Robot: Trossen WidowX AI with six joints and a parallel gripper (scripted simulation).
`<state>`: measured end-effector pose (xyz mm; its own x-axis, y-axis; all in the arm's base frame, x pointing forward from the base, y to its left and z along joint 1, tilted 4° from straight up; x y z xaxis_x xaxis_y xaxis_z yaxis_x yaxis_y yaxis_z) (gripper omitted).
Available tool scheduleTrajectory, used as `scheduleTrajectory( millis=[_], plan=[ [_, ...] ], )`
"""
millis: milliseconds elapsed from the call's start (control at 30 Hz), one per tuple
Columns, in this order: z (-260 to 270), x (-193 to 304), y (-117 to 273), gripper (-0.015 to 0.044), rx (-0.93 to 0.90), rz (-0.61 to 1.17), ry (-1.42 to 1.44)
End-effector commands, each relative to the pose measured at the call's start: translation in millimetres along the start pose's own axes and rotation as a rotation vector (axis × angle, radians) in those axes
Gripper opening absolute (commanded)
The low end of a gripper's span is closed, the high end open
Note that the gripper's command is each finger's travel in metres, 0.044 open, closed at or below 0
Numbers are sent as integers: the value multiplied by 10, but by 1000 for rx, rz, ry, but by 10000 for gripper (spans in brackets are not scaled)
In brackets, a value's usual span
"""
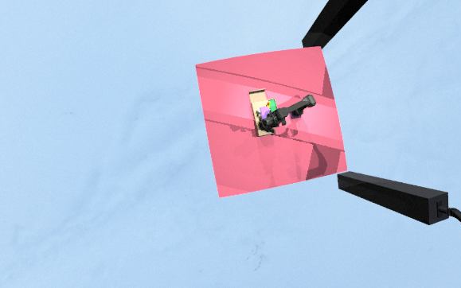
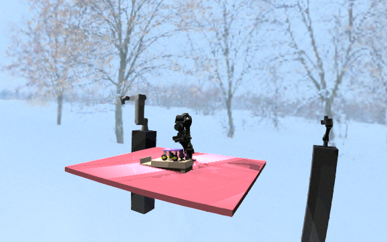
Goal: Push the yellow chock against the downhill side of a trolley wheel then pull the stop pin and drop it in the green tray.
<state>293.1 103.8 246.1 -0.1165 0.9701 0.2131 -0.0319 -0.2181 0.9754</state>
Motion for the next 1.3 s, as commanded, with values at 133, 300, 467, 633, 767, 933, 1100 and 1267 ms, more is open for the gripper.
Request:
scheduleTrajectory(
  millis=[133, 300, 467, 633, 767, 933, 1100, 1267],
  plan=[
    [7, 23, 64, 0, -4, 7, 5],
    [9, 32, 89, 0, -4, 8, 5],
    [14, 44, 112, 0, -4, 8, 5],
    [19, 61, 126, 0, -4, 8, 5],
    [21, 146, 95, 0, -4, 8, 5],
    [21, 211, 85, 0, -4, 9, 5],
    [28, 283, 80, 0, -4, 9, 5],
    [45, 350, 87, 0, -4, 10, 5]
  ],
)
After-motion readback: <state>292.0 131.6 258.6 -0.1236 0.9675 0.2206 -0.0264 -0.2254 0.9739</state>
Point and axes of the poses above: the point midway between the two fingers, 35 mm back from their tips, its own y axis back along the fingers, its own z axis across the jaws, x = y × z, the point moved 6 cm from there along y, back along the fingers, and after that the axes turned 5 degrees about y, right-handed, at the moved point
